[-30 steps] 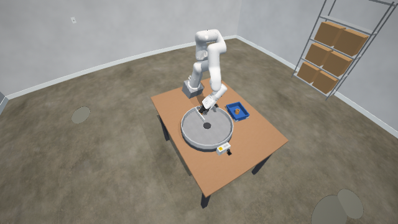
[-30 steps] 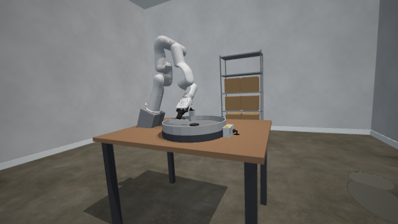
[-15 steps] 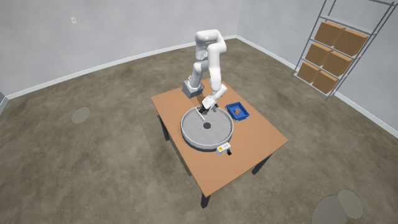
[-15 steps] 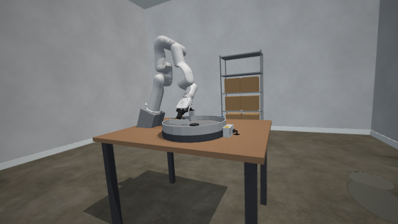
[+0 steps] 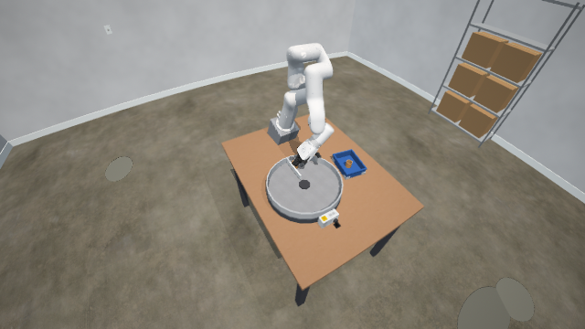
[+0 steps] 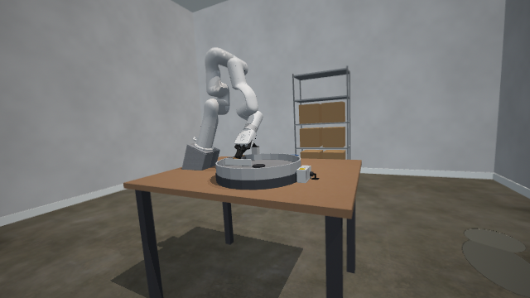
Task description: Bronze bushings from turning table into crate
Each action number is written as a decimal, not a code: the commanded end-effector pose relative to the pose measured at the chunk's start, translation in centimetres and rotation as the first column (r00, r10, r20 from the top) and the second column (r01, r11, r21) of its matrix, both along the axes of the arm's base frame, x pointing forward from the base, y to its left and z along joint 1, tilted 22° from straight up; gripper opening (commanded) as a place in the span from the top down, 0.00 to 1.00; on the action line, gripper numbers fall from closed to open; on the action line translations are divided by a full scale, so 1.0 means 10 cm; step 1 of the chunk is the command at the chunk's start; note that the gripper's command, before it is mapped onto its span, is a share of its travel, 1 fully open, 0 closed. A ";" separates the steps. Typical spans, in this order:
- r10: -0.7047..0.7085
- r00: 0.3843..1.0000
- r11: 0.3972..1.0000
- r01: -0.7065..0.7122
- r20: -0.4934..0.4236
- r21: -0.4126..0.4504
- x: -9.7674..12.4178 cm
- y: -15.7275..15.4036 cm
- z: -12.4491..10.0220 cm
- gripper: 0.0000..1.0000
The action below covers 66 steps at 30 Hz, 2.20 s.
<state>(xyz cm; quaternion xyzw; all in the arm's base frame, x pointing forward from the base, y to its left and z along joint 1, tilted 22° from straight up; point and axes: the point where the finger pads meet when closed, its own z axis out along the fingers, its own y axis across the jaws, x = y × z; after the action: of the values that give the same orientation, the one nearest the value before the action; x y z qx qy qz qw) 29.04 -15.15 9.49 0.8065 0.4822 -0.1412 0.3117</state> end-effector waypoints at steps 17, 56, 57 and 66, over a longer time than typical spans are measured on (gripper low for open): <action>0.000 1.000 1.000 0.000 0.001 0.000 -0.12 0.02 0.31 1.00; 0.000 1.000 1.000 0.000 0.001 0.000 -0.18 0.23 0.65 1.00; 0.000 1.000 1.000 0.000 0.001 0.000 -0.16 0.28 0.66 1.00; 0.000 1.000 1.000 0.000 0.001 0.000 0.11 0.99 0.73 1.00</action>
<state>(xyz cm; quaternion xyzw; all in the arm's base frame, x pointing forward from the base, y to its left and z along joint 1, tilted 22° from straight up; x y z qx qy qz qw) 28.95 -8.32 16.30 0.8056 0.4859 -0.1369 0.3101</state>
